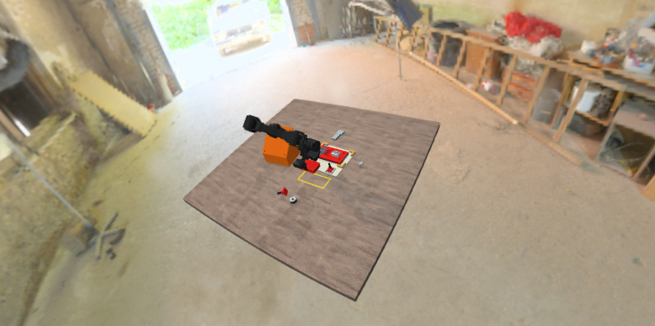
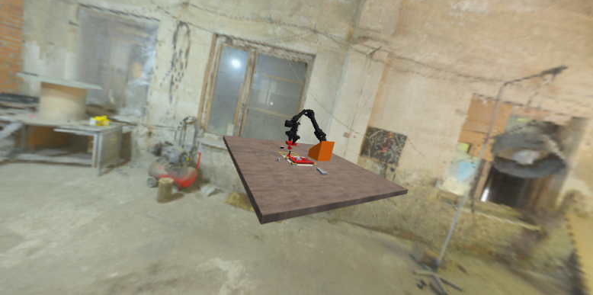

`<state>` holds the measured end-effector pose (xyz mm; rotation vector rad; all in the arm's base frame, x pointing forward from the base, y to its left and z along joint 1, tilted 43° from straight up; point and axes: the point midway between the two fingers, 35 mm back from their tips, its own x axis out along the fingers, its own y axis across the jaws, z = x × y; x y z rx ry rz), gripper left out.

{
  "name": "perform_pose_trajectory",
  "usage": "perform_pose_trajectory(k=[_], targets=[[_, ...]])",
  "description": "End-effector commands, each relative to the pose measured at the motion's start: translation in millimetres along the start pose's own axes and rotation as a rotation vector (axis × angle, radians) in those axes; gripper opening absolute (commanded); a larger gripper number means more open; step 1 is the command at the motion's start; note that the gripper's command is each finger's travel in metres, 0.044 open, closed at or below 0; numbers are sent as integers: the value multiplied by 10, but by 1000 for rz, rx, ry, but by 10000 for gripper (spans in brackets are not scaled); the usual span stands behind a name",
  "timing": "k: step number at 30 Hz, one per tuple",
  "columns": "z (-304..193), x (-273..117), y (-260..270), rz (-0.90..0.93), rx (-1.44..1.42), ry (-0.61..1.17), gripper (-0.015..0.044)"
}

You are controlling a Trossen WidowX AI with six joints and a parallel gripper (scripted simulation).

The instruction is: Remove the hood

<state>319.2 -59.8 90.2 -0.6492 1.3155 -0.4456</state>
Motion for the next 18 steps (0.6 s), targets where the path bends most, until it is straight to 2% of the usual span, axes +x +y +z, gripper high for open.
perform_pose_trajectory(k=[1,18], targets=[[-25,35,0,-4,-6,6,0],[-14,157,4,-3,-6,6,0]])
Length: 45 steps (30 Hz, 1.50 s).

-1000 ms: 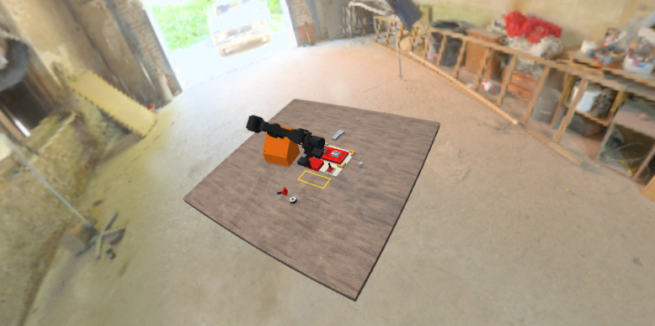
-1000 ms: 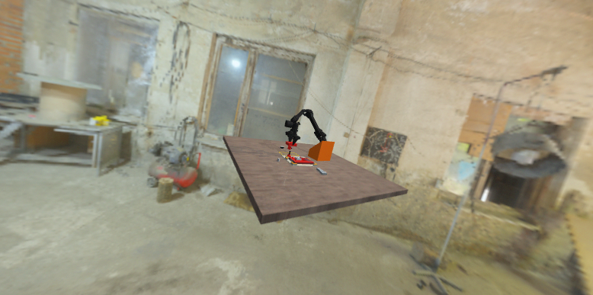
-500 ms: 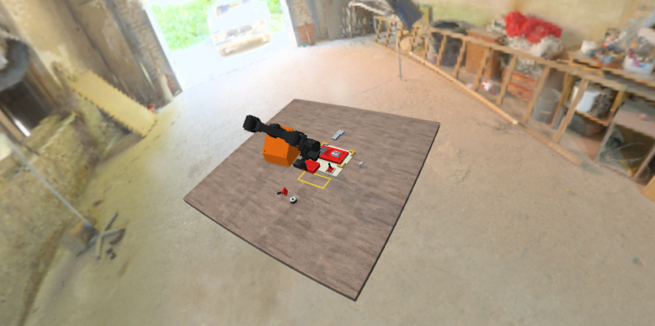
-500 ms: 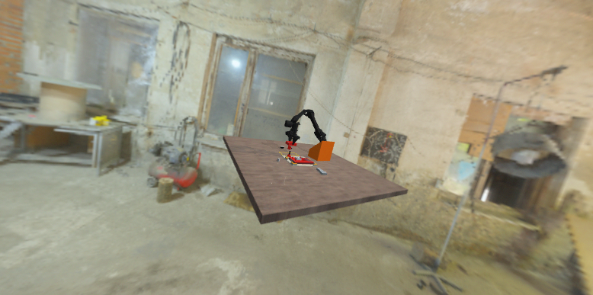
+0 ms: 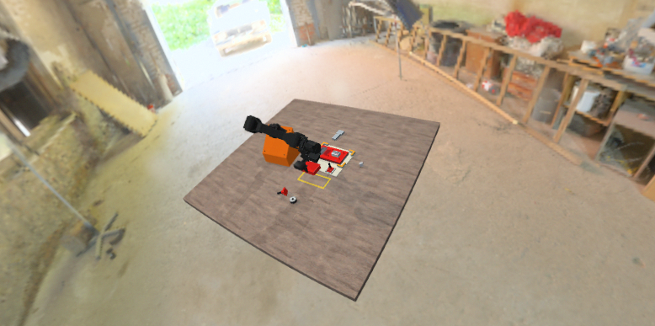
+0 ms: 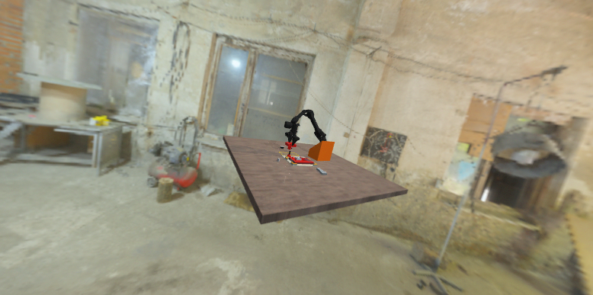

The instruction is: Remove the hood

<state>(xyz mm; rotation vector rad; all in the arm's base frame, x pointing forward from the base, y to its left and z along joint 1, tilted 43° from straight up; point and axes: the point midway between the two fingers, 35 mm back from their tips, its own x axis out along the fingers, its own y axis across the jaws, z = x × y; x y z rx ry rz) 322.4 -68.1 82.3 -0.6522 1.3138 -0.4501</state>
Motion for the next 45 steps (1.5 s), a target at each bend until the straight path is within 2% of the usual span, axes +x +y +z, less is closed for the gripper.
perform_pose_trajectory(k=[1,45], targets=[[-20,45,15,3,-7,6,0],[-17,361,16,2,-7,6,0]])
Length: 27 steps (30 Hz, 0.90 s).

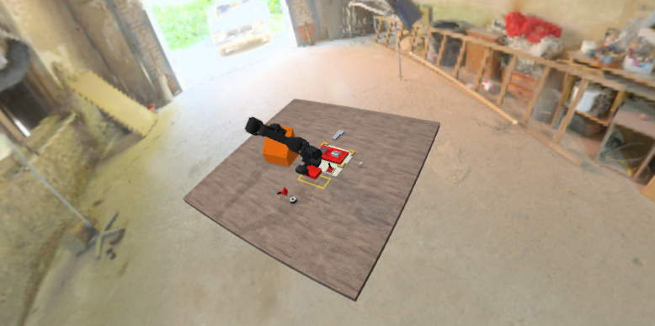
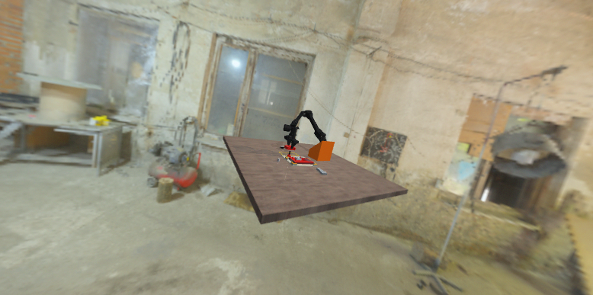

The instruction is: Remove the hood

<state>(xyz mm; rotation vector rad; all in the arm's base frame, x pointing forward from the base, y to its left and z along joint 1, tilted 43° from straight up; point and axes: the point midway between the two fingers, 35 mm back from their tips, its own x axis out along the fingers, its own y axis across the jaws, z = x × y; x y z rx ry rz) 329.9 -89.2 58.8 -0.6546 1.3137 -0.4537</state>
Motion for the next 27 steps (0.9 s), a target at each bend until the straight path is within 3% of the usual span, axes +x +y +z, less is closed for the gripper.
perform_pose_trajectory(k=[1,27], targets=[[-24,44,20,6,-7,5,0],[-40,227,14,4,-7,5,0]])
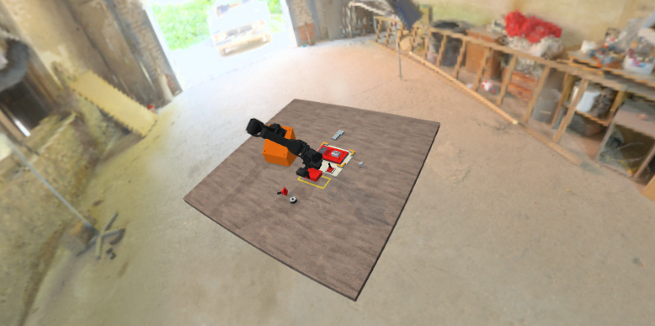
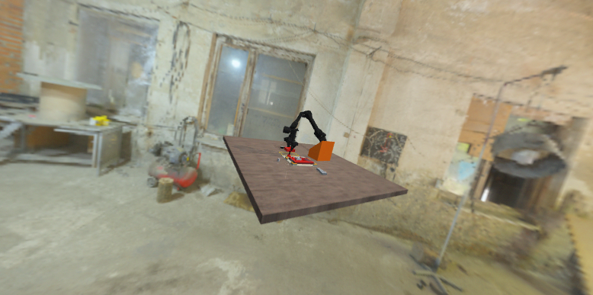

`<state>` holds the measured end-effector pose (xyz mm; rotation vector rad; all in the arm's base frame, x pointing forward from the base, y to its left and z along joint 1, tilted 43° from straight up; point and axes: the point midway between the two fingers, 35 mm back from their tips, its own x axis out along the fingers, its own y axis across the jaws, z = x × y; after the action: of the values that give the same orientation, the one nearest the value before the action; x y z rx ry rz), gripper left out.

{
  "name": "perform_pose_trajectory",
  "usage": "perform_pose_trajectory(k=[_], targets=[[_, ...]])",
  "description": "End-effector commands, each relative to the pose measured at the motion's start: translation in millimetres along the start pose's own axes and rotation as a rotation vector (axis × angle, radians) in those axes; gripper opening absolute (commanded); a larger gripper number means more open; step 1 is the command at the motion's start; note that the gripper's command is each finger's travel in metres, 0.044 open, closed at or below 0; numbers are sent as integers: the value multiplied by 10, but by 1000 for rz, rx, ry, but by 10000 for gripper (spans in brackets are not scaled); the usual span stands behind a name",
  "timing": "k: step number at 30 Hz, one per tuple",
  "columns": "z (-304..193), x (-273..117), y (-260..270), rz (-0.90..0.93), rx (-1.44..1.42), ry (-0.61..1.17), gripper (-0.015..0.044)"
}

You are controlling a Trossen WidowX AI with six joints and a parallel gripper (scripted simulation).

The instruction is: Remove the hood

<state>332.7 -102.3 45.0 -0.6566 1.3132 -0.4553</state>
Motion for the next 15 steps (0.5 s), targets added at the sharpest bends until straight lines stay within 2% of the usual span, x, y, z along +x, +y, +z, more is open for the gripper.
perform_pose_trajectory(k=[1,15], targets=[[-27,42,20,6,-7,5,0],[-40,138,15,4,-7,5,0]])
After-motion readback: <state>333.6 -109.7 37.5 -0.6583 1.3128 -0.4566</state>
